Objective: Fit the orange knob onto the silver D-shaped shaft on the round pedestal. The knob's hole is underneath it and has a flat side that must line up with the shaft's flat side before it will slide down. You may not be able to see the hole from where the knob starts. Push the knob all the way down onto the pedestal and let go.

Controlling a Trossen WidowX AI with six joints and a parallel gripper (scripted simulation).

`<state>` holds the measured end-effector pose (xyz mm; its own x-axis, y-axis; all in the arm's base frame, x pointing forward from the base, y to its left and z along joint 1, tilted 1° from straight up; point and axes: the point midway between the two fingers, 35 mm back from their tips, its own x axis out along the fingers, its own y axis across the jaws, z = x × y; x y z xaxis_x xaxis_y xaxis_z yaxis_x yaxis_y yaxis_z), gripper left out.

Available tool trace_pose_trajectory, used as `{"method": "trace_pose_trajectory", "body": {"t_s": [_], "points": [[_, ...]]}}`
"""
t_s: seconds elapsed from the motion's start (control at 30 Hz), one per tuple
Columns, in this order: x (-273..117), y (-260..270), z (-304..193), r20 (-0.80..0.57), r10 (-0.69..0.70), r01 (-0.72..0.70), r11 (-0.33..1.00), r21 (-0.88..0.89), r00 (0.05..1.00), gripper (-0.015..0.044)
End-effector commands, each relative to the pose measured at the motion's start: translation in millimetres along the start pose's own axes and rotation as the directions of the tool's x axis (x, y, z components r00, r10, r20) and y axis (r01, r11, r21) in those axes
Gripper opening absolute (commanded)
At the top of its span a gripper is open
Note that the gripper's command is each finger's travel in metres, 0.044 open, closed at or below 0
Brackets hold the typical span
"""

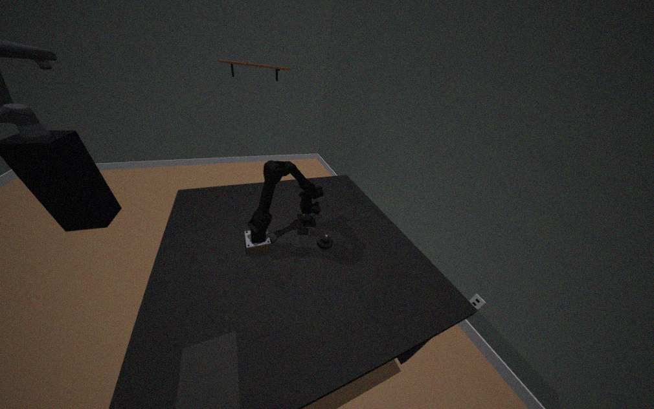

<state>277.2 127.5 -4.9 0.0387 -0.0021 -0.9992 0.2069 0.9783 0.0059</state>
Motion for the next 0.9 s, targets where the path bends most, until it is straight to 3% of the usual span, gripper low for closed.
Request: {"method": "trace_pose_trajectory", "body": {"t_s": [0.0,0.17,0.33,0.53,0.87], "points": [[1,-1,0,0.004,-0.003,0.003,1.000,-0.003,1.000,0.0309],[1,-1,0,0.004,-0.003,0.003,1.000,-0.003,1.000,0.0177],[1,-1,0,0.004,-0.003,0.003,1.000,-0.003,1.000,0.0144],[-10,1,5,0.011,0.031,-0.031,0.999,0.041,0.999,0.0000],[-39,5,9,0.010,0.026,-0.027,0.999,0.034,1.000,0.0000]]}}
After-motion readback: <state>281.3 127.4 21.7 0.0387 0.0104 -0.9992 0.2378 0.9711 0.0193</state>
